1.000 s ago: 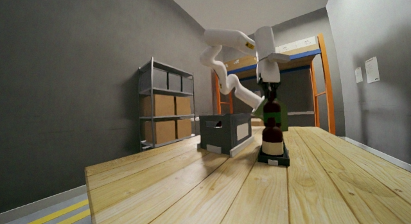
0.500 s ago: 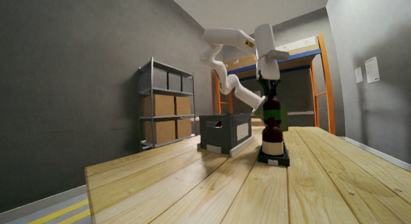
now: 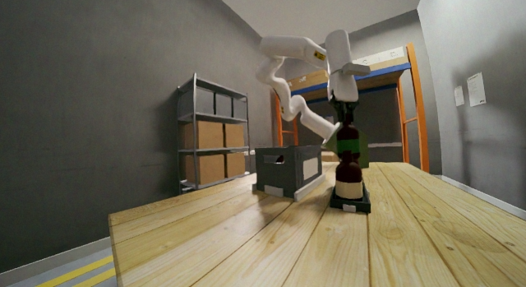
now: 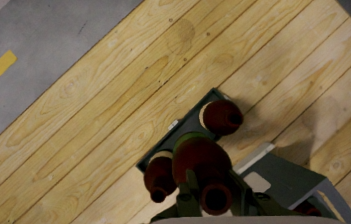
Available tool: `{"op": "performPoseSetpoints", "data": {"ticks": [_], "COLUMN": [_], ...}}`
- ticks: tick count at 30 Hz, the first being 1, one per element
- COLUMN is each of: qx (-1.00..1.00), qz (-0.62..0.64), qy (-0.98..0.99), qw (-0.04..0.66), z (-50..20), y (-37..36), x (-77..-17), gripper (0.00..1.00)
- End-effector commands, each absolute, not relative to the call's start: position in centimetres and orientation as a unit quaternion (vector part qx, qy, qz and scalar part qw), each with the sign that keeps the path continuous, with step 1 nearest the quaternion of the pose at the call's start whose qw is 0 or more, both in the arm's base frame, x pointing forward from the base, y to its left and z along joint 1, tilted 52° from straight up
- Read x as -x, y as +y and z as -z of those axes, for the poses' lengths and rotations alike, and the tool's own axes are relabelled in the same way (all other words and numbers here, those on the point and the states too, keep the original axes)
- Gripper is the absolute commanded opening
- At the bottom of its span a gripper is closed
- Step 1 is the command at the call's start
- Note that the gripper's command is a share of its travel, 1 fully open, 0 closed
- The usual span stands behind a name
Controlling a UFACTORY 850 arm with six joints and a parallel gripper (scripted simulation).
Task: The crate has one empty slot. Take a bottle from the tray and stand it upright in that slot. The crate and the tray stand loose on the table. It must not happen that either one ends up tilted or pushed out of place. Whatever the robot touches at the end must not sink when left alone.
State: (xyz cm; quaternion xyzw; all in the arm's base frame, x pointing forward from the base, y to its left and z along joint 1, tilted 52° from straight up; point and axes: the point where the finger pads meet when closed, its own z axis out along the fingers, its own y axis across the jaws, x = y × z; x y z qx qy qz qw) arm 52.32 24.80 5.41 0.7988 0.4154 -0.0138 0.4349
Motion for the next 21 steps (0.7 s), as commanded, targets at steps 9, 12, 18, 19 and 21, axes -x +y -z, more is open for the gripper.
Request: {"op": "performPoseSetpoints", "data": {"ticks": [9, 12, 18, 19, 21], "qx": [-0.799, -0.799, -0.799, -0.799, -0.799], "qz": [0.013, 0.013, 0.013, 0.013, 0.013], "qy": [0.416, 0.416, 0.416, 0.416, 0.416], "qw": [0.435, 0.435, 0.435, 0.435, 0.435], "z": [-5.47, -5.49, -5.55, -5.57, -5.63], "y": [24.90, 24.92, 24.99, 25.02, 25.09], "x": [-52.34, -52.33, -52.30, -52.29, -52.25], "gripper": [0.00, 0.00, 0.00, 0.00, 0.00]}}
